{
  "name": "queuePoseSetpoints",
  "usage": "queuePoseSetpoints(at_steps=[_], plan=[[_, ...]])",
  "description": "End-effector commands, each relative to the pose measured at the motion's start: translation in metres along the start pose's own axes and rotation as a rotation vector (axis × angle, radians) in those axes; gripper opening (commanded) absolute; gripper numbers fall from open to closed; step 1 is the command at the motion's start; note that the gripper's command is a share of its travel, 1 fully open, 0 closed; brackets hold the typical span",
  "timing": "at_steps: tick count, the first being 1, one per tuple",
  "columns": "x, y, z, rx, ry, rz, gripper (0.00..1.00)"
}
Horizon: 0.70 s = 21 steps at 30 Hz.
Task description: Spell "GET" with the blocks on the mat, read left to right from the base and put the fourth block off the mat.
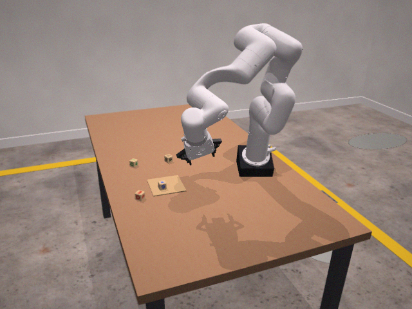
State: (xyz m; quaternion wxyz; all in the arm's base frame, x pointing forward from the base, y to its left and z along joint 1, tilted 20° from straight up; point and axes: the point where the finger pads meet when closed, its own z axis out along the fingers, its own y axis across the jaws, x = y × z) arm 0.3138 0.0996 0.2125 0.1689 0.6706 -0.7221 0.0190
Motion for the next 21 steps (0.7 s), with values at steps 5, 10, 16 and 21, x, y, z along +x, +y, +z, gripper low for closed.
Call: queuePoseSetpoints(at_steps=[5,10,16,21], plan=[[0.0,-0.001,-0.001,0.003,-0.002,0.002,1.0],[0.0,-0.001,-0.001,0.003,-0.002,0.002,1.0],[0.0,-0.001,-0.001,0.003,-0.002,0.002,1.0],[0.011,-0.036,0.0,0.047,0.033,0.023,1.0]])
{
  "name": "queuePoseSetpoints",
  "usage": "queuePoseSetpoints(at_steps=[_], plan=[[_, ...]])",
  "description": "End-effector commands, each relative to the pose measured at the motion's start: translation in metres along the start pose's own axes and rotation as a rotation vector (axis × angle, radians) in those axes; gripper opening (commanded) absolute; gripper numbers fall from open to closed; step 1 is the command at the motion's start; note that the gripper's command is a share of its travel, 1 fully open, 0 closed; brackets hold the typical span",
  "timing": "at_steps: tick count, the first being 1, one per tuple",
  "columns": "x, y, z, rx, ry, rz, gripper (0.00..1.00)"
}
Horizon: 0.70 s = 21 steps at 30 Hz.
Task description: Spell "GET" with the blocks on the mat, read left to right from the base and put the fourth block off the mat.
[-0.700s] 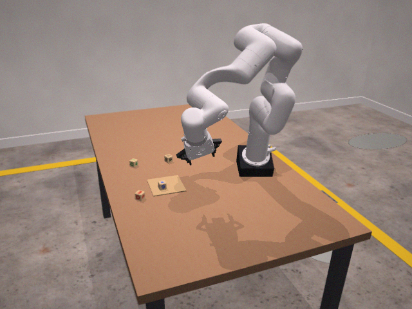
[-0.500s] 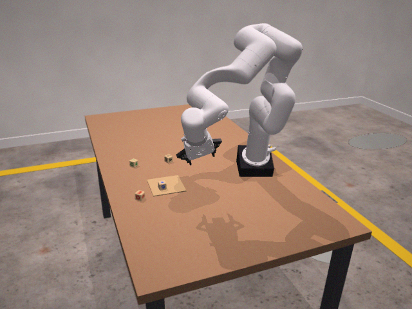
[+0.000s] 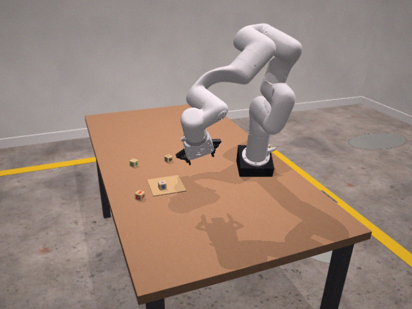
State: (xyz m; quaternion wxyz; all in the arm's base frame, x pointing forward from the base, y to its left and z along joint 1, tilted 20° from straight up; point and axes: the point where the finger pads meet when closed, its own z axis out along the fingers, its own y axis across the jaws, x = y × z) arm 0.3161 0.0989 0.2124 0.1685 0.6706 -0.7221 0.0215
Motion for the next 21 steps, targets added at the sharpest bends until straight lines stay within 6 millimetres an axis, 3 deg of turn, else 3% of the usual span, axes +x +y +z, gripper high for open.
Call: queuePoseSetpoints(at_steps=[1,6,8,10,11,13,14,21], plan=[[0.018,-0.058,0.002,0.074,0.053,0.035,1.0],[0.027,-0.088,0.005,0.111,0.08,0.049,1.0],[0.035,-0.115,0.009,0.146,0.105,0.06,1.0],[0.037,-0.12,0.01,0.152,0.109,0.062,1.0],[0.043,-0.14,0.014,0.179,0.127,0.069,1.0],[0.043,-0.14,0.014,0.179,0.127,0.069,1.0],[0.05,-0.164,0.019,0.21,0.147,0.075,1.0],[0.066,-0.218,0.035,0.283,0.195,0.083,1.0]])
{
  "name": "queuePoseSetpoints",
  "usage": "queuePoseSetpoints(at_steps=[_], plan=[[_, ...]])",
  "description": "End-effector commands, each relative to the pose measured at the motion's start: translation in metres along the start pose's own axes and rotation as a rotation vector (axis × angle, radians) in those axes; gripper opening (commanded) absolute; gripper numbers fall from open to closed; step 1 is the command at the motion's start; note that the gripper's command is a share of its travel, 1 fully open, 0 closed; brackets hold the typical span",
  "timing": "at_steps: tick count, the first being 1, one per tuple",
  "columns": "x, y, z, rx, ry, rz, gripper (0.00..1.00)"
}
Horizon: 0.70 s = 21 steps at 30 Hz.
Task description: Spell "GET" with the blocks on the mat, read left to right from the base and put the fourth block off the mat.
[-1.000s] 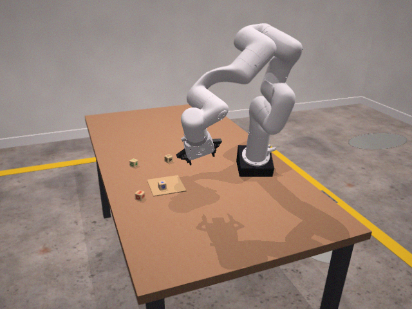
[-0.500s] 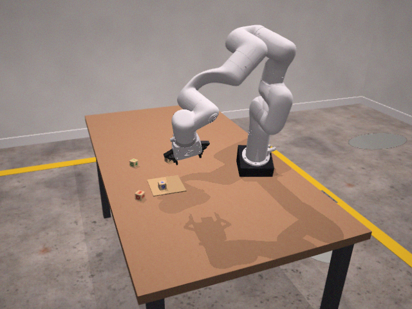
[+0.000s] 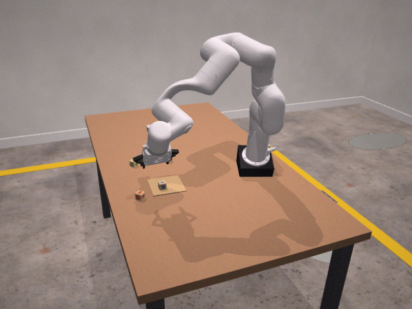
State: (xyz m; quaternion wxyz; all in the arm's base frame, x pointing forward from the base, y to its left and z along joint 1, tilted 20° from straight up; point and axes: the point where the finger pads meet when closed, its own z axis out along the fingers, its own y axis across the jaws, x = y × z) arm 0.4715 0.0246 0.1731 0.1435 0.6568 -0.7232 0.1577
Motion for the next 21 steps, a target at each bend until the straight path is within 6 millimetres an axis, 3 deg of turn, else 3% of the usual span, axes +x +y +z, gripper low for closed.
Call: queuePoseSetpoints(at_steps=[1,4,21], plan=[[0.0076,-0.0554,0.0299,0.069,0.054,0.014,1.0],[0.0088,-0.0627,0.035,0.081,0.061,0.014,1.0],[0.0088,-0.0627,0.035,0.081,0.061,0.014,1.0]])
